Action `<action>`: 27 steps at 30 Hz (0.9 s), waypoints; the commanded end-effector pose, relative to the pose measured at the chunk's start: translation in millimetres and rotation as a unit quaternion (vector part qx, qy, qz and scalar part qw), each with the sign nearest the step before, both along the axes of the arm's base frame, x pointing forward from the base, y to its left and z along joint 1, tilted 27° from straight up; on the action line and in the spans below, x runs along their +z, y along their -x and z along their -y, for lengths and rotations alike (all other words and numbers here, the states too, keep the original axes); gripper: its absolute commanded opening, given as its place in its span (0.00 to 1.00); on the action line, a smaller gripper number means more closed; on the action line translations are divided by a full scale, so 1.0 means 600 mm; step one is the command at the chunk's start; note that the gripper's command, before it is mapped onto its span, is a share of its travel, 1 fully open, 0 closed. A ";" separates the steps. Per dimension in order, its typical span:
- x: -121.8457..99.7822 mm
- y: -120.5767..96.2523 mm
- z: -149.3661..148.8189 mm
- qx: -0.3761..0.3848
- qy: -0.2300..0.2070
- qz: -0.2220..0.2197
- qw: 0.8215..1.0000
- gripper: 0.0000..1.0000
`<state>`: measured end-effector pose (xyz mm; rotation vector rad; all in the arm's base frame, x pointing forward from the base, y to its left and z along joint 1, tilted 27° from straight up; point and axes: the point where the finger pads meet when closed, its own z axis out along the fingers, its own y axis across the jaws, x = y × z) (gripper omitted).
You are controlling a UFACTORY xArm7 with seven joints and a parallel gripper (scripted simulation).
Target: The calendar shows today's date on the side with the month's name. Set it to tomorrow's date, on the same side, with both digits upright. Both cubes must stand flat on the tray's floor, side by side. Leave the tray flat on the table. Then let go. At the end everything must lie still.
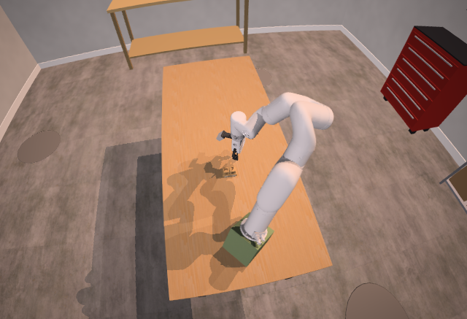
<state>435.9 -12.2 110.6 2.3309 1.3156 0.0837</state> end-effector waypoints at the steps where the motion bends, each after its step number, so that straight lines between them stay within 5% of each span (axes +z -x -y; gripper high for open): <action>1: 0.002 -0.002 -0.002 0.001 0.000 0.001 1.000 1.00; 27: 0.001 0.000 -0.002 -0.026 -0.009 0.012 1.000 1.00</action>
